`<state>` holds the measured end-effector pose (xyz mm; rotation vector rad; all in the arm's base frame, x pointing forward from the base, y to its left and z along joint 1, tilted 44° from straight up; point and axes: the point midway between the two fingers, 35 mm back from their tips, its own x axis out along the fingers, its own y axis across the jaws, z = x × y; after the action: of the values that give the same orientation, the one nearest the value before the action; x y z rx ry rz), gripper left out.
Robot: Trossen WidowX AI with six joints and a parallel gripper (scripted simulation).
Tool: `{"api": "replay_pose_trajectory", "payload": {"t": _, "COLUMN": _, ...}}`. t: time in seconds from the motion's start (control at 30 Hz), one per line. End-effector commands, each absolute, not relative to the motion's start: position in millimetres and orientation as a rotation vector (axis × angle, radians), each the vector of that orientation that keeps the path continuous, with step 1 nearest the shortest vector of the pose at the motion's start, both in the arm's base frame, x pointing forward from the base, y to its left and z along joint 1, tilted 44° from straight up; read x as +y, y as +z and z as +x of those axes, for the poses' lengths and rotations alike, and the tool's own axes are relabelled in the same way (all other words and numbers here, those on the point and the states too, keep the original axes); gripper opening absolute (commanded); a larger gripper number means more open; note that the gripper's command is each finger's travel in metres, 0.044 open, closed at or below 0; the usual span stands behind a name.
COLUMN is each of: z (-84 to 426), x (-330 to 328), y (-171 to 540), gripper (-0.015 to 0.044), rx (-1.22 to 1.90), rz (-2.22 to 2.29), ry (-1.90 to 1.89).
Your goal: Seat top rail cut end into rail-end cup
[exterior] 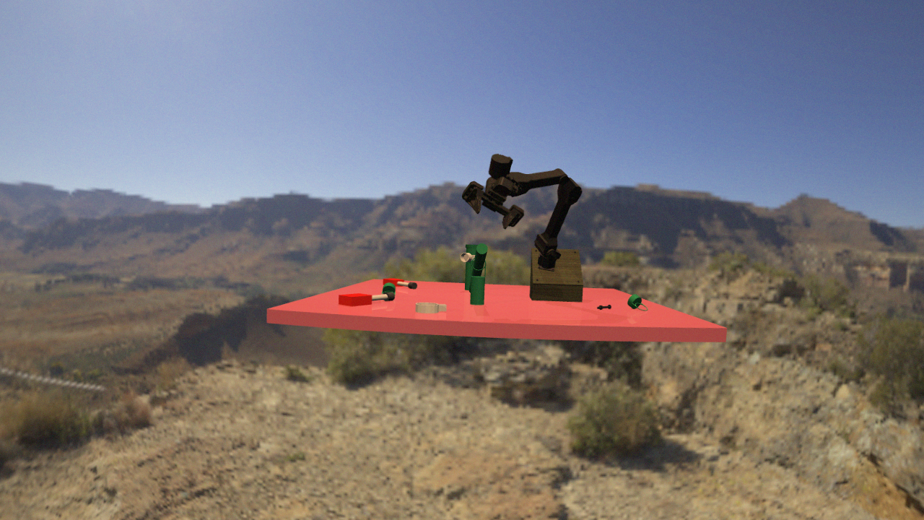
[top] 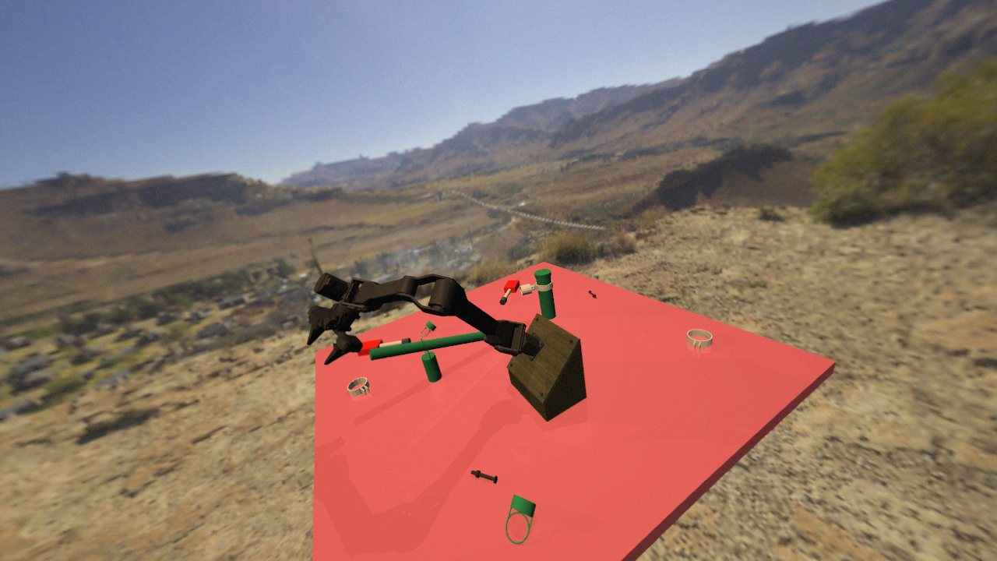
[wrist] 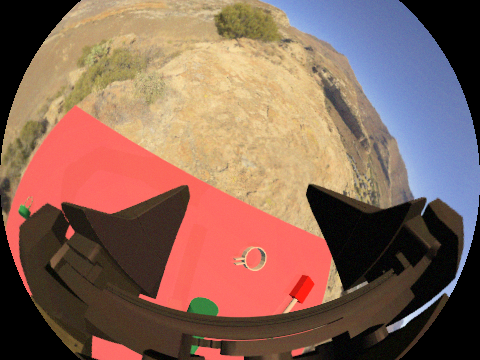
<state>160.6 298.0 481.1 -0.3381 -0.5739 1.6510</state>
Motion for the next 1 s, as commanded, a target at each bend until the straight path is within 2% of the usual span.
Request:
{"api": "replay_pose_trajectory", "payload": {"t": 0.0, "z": 220.2, "x": 286.7, "y": 435.0, "gripper": 0.044, "rx": -0.344, "rz": -0.331, "ry": 1.549}}
{"api": "replay_pose_trajectory", "payload": {"t": 0.3, "z": 314.2, "x": 224.4, "y": 340.7, "gripper": 0.044, "rx": 0.08, "rz": -0.245, "ry": 1.315}}
{"api": "replay_pose_trajectory", "payload": {"t": 0.53, "z": 355.9, "x": 149.5, "y": 264.3, "gripper": 0.044, "rx": 0.389, "rz": -0.11, "ry": 1.107}}
{"api": "replay_pose_trajectory", "payload": {"t": 0.77, "z": 361.3, "x": 63.5, "y": 189.1, "gripper": 0.044, "rx": 0.679, "rz": 0.095, "ry": 0.88}}
{"api": "replay_pose_trajectory", "payload": {"t": 0.97, "z": 332.8, "x": -7.7, "y": 129.2, "gripper": 0.044, "rx": 0.908, "rz": 0.345, "ry": 0.674}}
